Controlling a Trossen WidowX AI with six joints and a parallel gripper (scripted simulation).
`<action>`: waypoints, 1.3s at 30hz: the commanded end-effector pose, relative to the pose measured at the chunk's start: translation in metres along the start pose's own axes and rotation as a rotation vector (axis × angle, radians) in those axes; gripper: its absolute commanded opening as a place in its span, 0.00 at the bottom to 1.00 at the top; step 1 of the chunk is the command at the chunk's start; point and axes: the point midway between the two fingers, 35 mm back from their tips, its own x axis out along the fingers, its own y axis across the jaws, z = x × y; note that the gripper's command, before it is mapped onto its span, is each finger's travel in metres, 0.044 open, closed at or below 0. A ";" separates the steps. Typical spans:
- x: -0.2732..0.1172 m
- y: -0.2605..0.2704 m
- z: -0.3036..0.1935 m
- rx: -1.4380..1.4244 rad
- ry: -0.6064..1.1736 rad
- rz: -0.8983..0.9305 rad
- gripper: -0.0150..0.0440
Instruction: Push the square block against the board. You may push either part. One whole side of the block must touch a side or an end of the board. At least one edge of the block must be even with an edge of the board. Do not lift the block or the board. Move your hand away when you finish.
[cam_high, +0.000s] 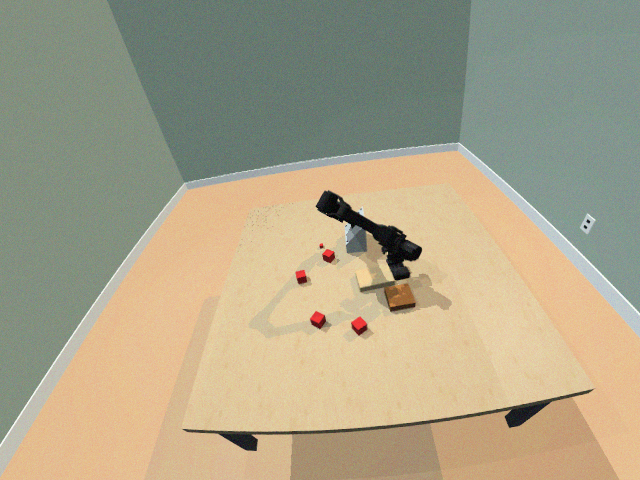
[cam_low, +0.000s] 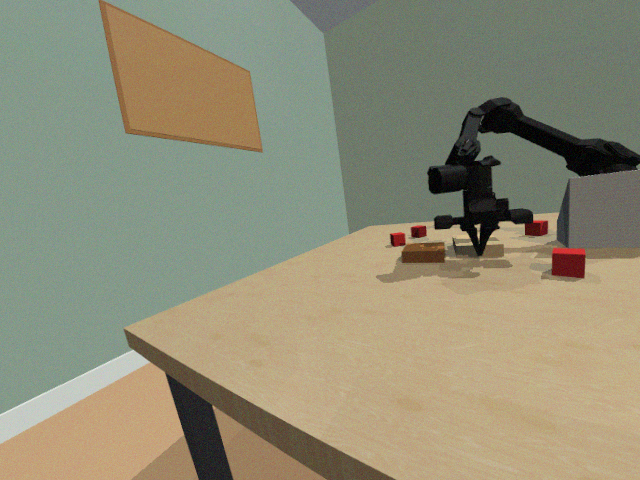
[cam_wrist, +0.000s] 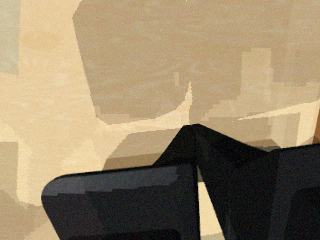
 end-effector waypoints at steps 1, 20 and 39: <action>0.001 0.001 -0.011 -0.002 0.007 0.001 0.25; 0.002 0.003 -0.033 -0.002 0.010 0.002 0.25; 0.002 0.003 -0.033 -0.002 0.010 0.002 0.25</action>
